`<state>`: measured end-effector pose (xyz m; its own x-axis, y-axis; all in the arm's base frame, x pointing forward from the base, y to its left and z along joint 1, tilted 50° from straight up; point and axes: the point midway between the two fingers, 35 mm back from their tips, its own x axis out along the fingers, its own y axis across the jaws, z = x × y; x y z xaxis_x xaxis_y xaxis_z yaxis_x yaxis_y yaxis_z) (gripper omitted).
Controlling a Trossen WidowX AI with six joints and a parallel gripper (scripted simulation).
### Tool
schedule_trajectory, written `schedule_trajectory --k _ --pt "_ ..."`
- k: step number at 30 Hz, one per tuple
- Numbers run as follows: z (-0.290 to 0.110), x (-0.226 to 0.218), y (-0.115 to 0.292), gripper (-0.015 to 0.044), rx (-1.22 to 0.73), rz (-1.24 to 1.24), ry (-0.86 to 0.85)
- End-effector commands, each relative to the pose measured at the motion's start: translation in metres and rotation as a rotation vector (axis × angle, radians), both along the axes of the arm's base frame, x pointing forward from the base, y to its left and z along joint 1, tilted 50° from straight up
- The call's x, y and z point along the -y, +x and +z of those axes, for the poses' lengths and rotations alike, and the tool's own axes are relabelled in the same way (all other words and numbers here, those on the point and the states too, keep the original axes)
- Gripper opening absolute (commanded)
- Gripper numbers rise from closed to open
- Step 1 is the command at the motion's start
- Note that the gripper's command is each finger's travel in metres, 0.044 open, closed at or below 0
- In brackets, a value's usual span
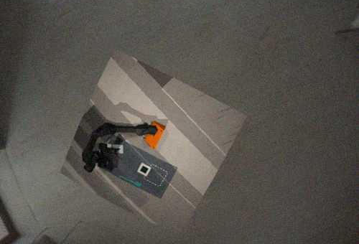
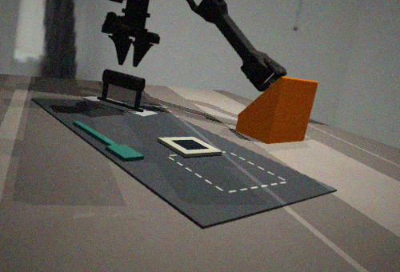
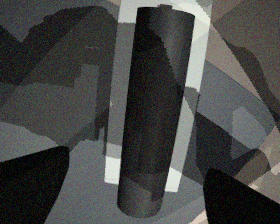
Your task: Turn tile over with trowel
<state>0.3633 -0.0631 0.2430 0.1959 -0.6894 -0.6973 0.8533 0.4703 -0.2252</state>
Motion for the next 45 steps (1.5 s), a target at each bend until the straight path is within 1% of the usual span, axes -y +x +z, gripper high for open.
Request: schedule_trajectory --k 1,10,18,24,30,36,45 --pt "-0.007 0.010 -0.007 0.0300 0.009 0.016 0.080" --pt "-0.021 0.025 -0.018 0.0300 0.098 0.137 0.272" --pt "-0.024 0.034 -0.024 0.0300 0.221 0.307 0.364" --pt "-0.022 0.038 -0.031 0.0300 0.329 0.457 0.376" --pt "-0.017 0.041 -0.040 0.0300 0.425 0.598 0.344" --pt "-0.018 0.042 -0.040 0.0300 0.428 0.602 0.343" --pt "-0.026 0.044 -0.028 0.0300 0.427 0.602 0.343"
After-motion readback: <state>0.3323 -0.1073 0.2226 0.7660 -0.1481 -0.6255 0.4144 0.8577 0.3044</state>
